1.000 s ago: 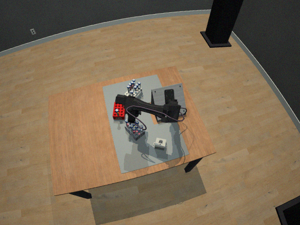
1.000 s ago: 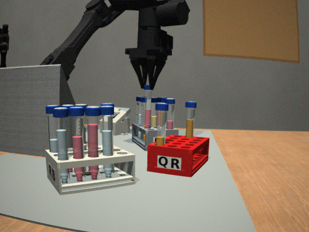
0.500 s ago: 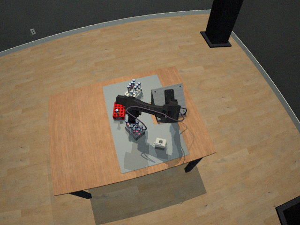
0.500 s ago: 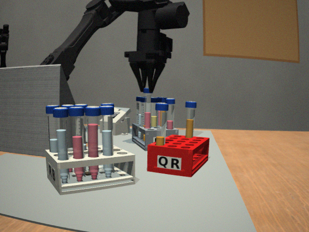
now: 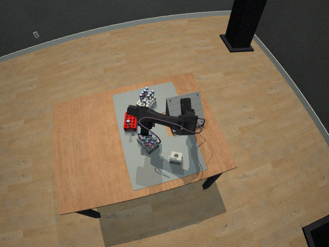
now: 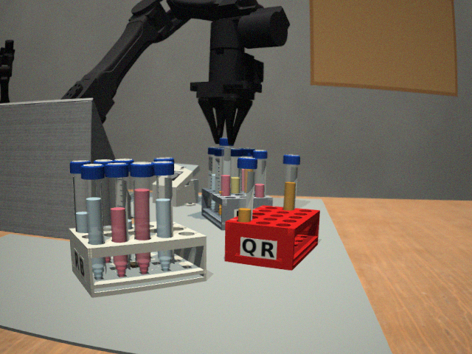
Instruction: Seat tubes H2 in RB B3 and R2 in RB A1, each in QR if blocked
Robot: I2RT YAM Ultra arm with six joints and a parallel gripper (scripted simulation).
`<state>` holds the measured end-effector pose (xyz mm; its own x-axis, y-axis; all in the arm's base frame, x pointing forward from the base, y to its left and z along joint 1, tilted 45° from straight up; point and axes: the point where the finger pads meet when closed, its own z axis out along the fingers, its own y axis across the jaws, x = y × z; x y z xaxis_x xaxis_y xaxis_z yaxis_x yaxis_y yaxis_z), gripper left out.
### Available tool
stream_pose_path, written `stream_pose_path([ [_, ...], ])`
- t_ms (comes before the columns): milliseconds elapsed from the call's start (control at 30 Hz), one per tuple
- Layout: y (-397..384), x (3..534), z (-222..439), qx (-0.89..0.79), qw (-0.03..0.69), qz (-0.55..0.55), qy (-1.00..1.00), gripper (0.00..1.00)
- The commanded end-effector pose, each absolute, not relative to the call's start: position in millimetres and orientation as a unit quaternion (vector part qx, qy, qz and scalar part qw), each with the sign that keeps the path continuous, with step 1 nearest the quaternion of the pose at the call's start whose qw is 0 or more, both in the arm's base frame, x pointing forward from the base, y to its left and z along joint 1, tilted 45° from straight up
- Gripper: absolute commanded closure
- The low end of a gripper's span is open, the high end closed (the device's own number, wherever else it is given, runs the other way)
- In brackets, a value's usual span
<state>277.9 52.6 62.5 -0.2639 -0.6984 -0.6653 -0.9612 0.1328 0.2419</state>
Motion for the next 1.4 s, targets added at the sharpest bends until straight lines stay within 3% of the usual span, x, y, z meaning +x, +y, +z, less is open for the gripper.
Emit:
stream_pose_path([
  [0,54,279,67,-0.572,0.212,0.318,0.725,1.0],
  [1367,62,278,55,-0.567,0.21,0.319,0.729,1.0],
])
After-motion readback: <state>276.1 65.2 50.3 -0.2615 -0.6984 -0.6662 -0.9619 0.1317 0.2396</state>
